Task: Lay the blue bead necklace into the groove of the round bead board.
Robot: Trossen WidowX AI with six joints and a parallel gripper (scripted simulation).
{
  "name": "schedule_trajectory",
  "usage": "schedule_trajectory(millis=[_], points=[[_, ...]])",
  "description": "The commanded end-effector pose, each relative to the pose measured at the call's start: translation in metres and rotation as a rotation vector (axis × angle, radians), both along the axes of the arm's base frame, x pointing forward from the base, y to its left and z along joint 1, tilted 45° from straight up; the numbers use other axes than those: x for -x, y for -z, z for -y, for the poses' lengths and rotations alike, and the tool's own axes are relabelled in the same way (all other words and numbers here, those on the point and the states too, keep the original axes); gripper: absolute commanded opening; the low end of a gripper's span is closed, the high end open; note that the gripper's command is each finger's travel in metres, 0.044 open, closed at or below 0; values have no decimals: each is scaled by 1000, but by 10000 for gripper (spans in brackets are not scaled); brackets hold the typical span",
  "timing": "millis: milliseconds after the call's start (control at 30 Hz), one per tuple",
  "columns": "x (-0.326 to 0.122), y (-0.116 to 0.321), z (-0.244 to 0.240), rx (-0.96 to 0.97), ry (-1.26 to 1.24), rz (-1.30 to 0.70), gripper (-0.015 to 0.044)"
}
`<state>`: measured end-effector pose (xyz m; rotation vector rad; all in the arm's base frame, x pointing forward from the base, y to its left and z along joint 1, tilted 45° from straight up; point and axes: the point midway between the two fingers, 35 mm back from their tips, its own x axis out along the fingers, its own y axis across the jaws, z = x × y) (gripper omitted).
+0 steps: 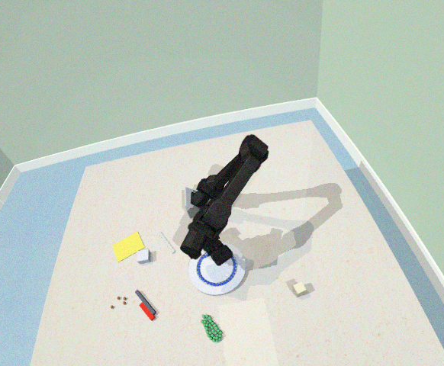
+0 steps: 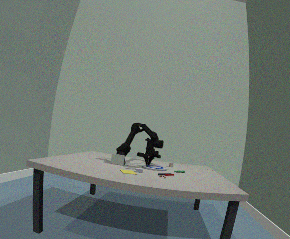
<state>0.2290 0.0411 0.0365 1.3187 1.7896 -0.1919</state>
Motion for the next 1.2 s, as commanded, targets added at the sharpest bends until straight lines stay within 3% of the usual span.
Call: schedule_trajectory(millis=[0,900,1167], points=[[0,0,0,0,0,0,0],[7,3,1,-7,3,-8,0],[5,1,3,-5,2,2,210]])
